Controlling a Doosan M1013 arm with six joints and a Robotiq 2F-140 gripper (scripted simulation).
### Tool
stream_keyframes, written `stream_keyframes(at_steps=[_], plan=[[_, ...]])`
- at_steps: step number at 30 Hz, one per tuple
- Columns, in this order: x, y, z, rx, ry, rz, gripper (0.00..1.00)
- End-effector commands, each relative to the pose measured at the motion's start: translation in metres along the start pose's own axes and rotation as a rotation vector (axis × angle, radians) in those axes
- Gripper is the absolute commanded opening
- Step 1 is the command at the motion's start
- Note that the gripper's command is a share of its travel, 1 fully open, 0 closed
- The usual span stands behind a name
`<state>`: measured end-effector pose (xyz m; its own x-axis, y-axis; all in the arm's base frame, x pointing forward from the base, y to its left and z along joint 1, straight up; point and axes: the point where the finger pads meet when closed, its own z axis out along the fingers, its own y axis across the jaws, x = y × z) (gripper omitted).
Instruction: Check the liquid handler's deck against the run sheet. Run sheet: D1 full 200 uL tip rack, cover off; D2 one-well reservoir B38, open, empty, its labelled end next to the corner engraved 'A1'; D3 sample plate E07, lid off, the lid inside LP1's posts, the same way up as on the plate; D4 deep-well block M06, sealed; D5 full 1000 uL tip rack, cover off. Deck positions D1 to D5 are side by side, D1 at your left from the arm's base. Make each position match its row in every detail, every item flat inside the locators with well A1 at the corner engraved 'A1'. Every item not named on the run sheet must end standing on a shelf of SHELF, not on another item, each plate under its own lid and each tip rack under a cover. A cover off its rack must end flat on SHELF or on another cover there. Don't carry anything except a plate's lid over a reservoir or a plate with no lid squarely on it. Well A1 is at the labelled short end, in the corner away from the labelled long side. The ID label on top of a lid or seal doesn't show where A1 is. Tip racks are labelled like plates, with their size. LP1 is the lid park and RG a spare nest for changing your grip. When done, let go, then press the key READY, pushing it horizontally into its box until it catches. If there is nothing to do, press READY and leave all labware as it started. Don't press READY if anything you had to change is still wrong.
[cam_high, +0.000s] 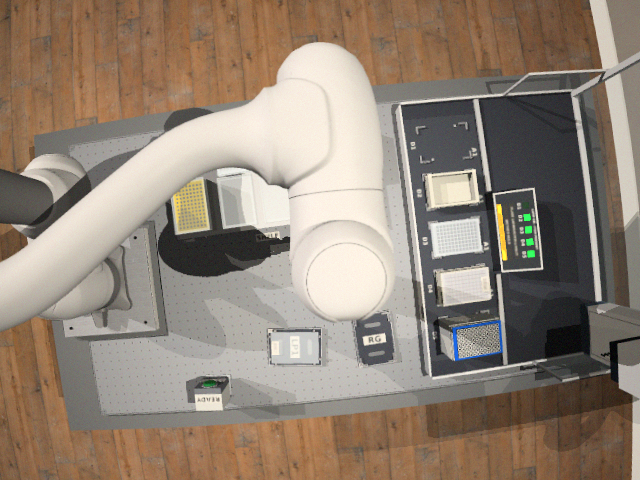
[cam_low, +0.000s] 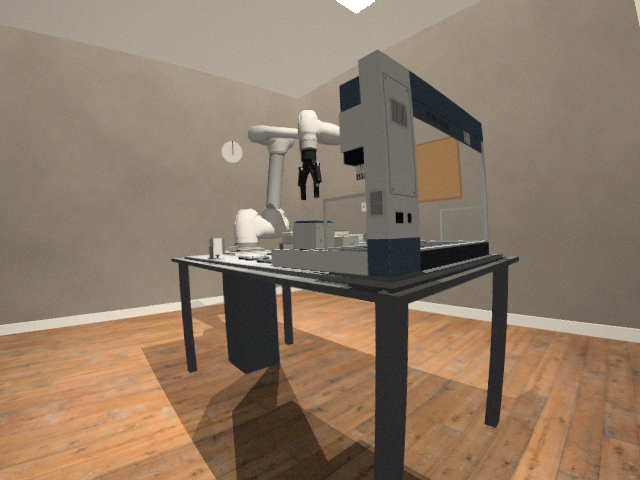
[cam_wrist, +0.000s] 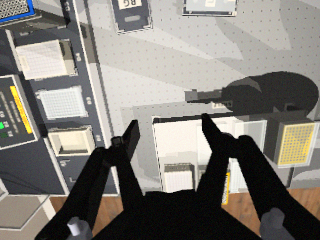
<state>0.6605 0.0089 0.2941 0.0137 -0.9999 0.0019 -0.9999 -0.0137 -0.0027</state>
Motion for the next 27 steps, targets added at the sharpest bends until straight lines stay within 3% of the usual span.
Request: stream_keyframes(at_steps=[1, 27], plan=[[0.0, 0.003, -0.001, 0.002, 0.0, 0.0, 0.66], [-0.003, 0.12, -0.001, 0.001, 0.0, 0.0, 0.66]])
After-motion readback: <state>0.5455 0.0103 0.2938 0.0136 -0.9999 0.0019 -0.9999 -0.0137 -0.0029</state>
